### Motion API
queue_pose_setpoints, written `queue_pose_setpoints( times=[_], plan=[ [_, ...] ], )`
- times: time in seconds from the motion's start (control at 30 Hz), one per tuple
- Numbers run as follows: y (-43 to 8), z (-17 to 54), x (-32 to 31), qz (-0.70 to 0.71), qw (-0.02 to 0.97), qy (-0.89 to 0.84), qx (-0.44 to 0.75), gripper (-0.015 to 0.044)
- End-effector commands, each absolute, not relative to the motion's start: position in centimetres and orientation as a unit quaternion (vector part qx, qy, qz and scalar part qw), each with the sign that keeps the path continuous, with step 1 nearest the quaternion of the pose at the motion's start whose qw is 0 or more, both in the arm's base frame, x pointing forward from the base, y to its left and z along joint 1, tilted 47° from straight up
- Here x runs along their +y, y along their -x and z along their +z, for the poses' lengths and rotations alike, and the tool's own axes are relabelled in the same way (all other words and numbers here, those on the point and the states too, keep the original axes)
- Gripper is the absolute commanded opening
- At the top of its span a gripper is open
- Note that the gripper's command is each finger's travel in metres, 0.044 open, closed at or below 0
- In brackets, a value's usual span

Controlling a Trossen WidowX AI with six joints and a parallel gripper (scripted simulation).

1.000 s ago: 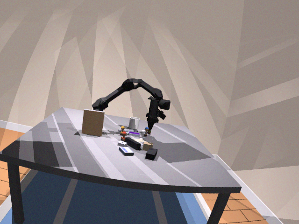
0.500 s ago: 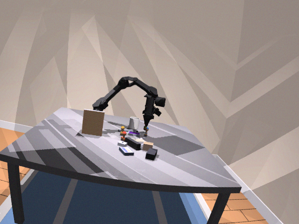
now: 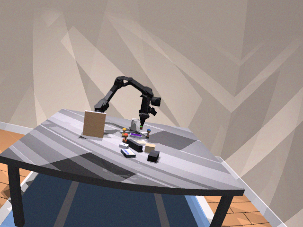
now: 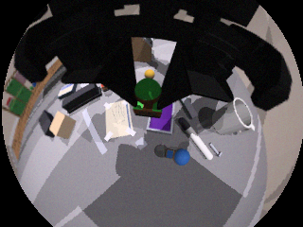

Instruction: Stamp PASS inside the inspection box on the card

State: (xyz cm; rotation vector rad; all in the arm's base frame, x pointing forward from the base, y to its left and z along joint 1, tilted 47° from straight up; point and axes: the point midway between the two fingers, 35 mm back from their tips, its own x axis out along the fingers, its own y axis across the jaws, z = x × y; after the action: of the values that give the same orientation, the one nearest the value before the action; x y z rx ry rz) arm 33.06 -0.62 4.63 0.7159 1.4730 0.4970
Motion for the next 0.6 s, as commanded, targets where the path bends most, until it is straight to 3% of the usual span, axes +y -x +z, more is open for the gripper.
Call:
queue_pose_setpoints(
  times=[0.0, 0.57],
  plan=[
    [-32.1, 5.5, 0.5, 0.220, 0.654, -0.321, 0.649, 0.0000],
    [-30.9, 6.1, 2.4, 0.222, 0.653, -0.322, 0.648, 0.0000]
  ],
)
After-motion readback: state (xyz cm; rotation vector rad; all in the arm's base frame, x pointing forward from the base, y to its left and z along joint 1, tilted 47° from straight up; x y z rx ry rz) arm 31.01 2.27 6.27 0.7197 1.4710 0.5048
